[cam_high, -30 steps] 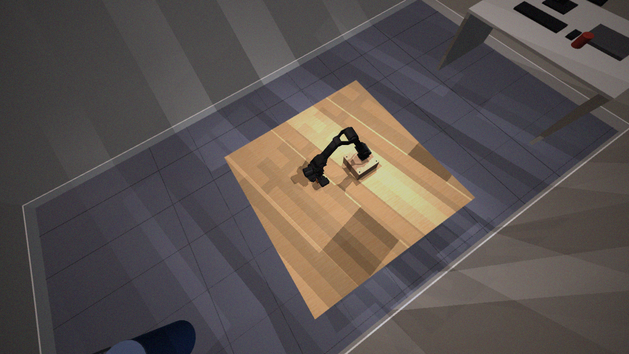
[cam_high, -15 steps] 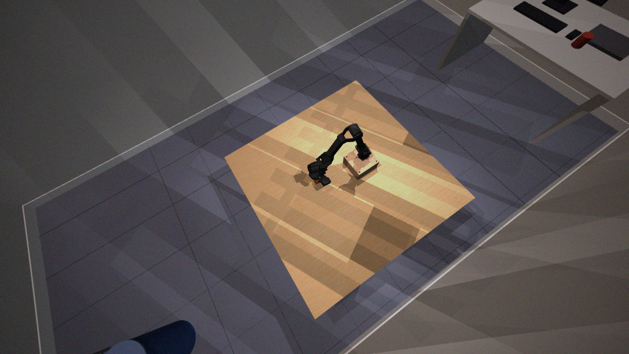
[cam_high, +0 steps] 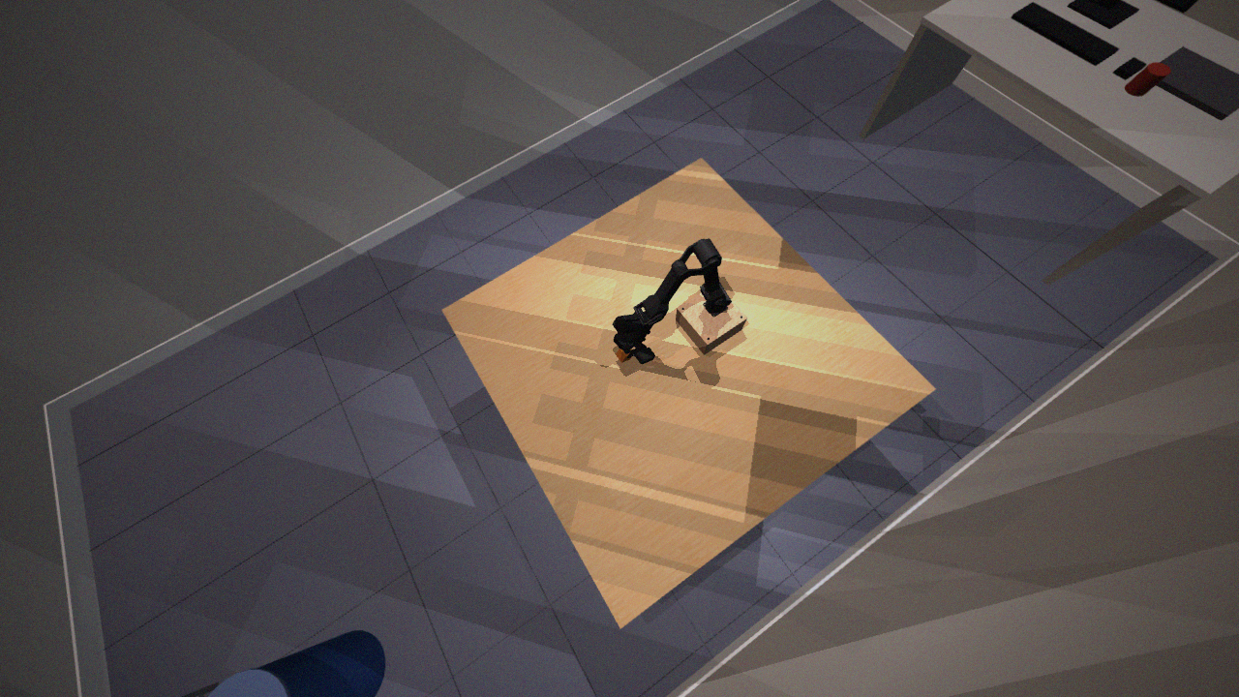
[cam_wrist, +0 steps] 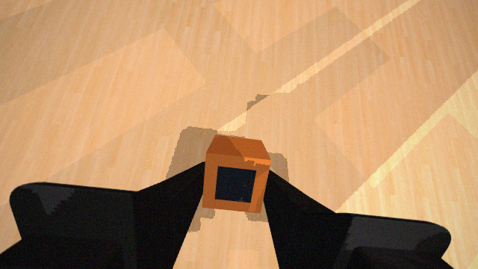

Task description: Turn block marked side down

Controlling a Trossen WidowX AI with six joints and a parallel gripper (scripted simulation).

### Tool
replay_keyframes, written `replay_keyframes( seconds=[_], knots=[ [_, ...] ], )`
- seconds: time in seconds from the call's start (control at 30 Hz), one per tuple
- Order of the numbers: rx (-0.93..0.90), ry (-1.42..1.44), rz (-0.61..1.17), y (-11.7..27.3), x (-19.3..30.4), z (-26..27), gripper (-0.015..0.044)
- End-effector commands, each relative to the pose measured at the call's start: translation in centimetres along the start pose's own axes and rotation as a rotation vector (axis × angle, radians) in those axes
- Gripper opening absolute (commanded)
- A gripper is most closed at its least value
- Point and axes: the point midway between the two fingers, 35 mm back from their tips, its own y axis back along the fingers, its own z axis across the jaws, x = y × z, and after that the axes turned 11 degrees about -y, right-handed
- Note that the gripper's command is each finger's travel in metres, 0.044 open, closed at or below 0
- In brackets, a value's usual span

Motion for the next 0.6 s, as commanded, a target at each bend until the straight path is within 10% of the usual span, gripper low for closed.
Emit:
replay_keyframes(
  seconds=[0.0,0.57],
  knots=[
    [-0.012,0.005,-0.033,-0.5,0.3,0.0,0.0],
    [-0.057,0.0,-0.262,-3.4,0.8,-0.3,0.0]
  ],
)
